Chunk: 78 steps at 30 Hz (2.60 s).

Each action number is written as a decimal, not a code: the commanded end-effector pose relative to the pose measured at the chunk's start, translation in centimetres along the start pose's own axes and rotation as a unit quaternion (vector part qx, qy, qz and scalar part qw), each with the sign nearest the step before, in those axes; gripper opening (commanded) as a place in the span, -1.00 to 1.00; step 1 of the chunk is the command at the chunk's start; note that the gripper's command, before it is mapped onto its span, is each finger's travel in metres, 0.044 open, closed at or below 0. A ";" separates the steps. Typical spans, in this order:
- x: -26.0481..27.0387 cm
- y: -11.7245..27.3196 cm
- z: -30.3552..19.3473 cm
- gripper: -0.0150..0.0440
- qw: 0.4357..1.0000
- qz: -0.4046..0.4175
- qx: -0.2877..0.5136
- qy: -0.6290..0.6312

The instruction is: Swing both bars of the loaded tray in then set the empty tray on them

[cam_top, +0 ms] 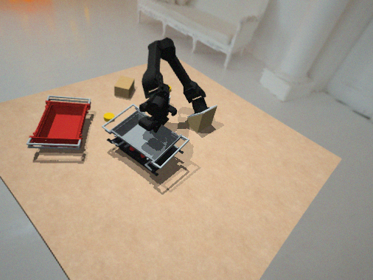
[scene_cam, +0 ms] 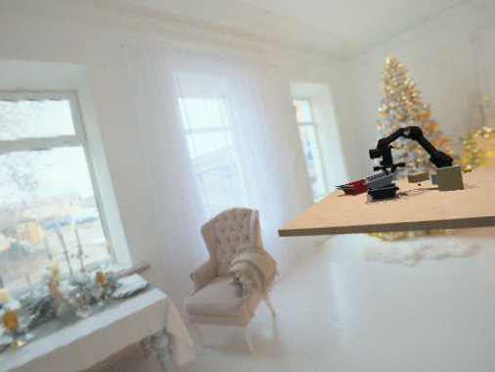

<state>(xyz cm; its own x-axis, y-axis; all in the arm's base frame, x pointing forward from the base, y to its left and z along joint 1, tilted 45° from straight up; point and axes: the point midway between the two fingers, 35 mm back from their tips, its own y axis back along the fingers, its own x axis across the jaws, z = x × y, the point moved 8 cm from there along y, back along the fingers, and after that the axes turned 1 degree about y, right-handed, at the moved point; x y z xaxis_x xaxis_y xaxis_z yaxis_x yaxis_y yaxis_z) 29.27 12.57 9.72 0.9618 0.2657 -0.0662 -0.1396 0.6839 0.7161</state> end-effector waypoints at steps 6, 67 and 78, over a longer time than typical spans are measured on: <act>-0.3 -0.6 0.2 -0.49 1.000 -0.013 0.001 0.002; -0.6 -1.3 0.2 -0.49 1.000 -0.013 0.001 0.002; -0.6 -1.3 0.2 -0.49 1.000 -0.013 0.001 0.002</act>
<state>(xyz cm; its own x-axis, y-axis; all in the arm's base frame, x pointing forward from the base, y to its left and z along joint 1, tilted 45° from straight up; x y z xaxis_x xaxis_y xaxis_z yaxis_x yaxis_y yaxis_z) 29.09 12.00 9.20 0.9617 0.2662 -0.0647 -0.1409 0.6832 0.7165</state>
